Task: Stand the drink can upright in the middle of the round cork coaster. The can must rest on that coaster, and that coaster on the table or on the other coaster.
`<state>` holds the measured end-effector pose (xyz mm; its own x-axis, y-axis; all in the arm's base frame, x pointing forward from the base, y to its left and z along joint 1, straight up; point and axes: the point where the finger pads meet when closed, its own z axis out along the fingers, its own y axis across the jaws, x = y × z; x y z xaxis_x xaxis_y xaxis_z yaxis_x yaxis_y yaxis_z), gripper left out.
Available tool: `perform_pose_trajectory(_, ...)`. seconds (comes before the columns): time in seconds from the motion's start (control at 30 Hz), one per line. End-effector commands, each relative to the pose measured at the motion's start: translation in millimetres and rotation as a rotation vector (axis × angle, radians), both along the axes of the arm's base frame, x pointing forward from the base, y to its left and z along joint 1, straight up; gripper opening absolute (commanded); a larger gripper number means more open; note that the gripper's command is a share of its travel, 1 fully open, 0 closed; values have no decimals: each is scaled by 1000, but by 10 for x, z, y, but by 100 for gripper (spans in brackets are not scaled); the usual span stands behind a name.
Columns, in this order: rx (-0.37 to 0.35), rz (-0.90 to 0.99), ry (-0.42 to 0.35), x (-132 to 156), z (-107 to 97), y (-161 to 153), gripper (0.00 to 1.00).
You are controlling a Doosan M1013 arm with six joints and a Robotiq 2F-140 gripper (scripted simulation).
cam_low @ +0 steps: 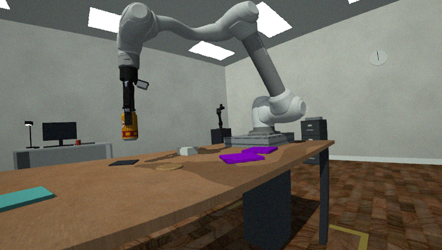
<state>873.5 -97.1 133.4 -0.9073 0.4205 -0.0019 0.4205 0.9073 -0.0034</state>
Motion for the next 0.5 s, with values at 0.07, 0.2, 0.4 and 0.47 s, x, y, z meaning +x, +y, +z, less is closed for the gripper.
perform_pose_trajectory(0.07,0,0,-2,-103,16,308,10)
perform_pose_trajectory(0.2,0,0,-2,-198,17,544,10)
perform_pose_trajectory(0.4,0,0,-2,-351,16,881,10)
perform_pose_trajectory(0.47,0,0,-2,-351,16,881,10)
